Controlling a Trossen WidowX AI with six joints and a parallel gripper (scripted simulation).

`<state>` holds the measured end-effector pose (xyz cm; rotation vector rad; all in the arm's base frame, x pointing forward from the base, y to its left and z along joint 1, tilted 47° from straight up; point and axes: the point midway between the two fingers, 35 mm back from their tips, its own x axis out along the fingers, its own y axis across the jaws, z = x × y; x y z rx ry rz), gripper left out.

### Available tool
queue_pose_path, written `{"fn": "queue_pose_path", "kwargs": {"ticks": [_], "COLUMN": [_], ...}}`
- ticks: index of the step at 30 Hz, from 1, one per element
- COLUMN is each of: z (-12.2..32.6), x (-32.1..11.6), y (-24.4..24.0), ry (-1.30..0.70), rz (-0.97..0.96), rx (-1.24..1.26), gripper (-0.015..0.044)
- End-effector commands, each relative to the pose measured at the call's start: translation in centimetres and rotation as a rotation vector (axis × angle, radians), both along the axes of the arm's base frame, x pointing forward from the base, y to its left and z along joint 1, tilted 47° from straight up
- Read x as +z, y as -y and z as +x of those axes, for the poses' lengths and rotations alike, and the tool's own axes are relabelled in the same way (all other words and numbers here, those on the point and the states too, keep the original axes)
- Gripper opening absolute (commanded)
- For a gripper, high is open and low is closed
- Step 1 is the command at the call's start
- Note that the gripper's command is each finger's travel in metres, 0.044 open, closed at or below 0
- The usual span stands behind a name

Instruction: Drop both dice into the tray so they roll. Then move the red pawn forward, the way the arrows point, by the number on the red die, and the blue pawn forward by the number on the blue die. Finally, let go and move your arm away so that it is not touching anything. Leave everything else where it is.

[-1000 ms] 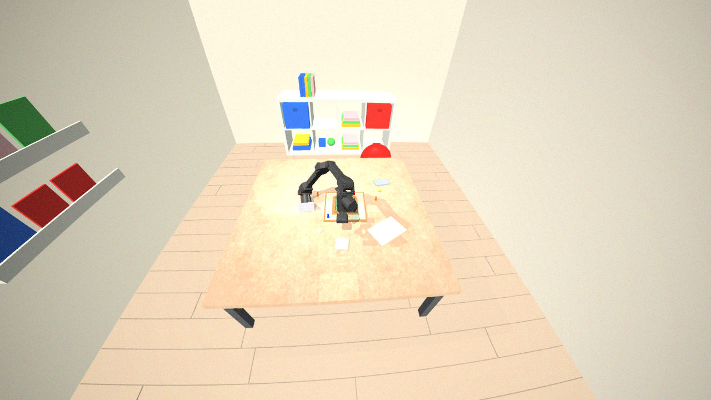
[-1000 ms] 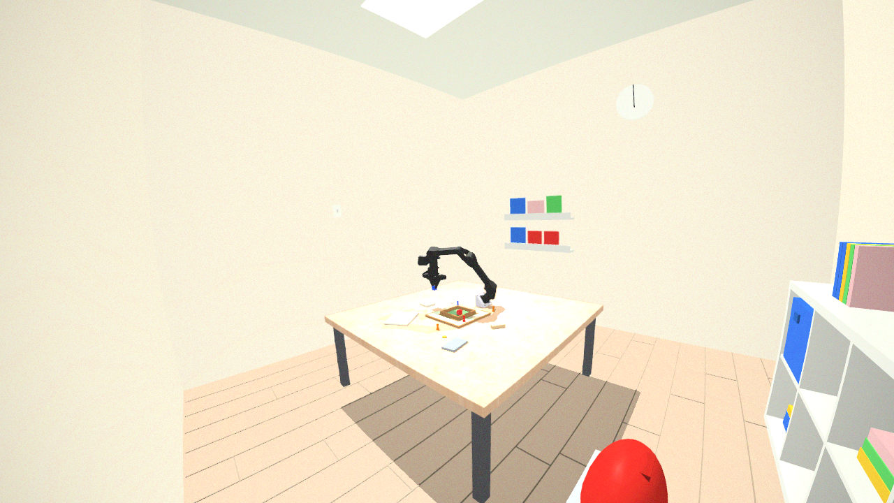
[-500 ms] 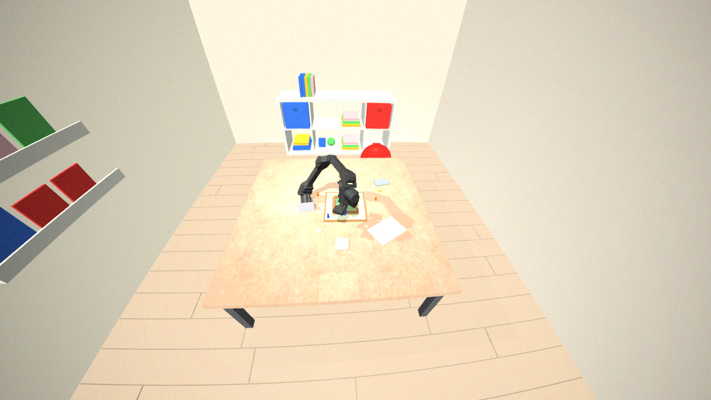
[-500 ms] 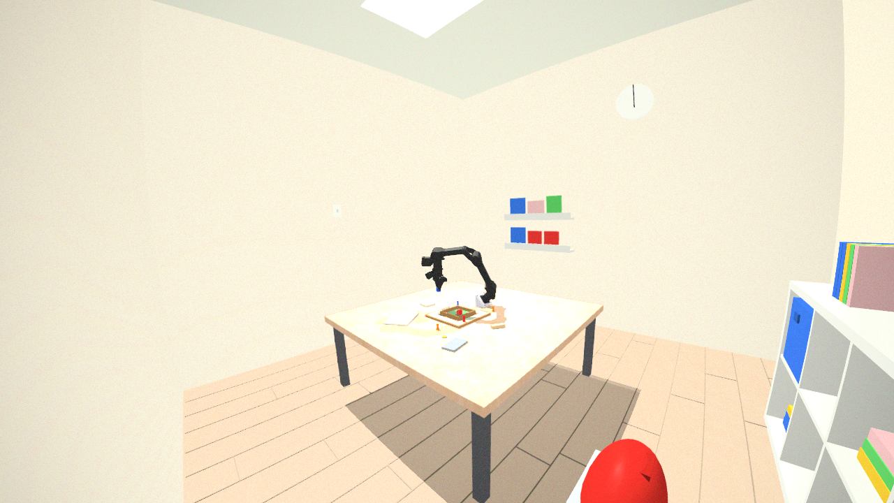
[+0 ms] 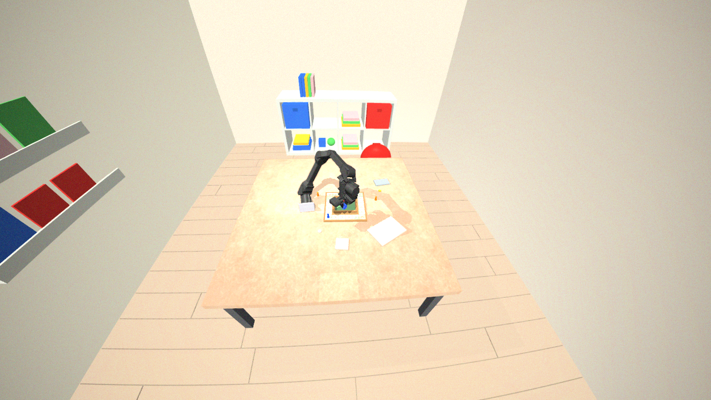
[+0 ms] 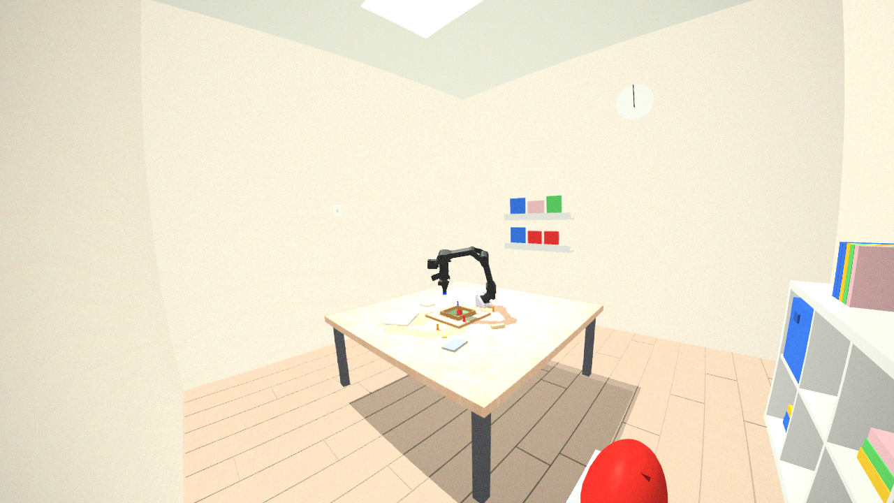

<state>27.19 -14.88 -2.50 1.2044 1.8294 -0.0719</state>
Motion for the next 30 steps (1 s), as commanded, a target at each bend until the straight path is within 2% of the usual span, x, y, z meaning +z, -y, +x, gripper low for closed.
{"fn": "queue_pose_path", "kwargs": {"ticks": [1,21,27,30], "z": [-0.2,-2.5,-2.6,-2.9], "x": [0.7,4.2,4.3,4.0], "y": [-1.2,-8.2,-8.4,-8.6], "ry": [-0.069,-0.481,-0.495,-0.489], "rz": [-0.005,-0.053,-0.061,-0.141], "rx": [-0.074,-0.478,-0.49,-0.479], "gripper": [0.0,0.0,0.0,0.0]}}
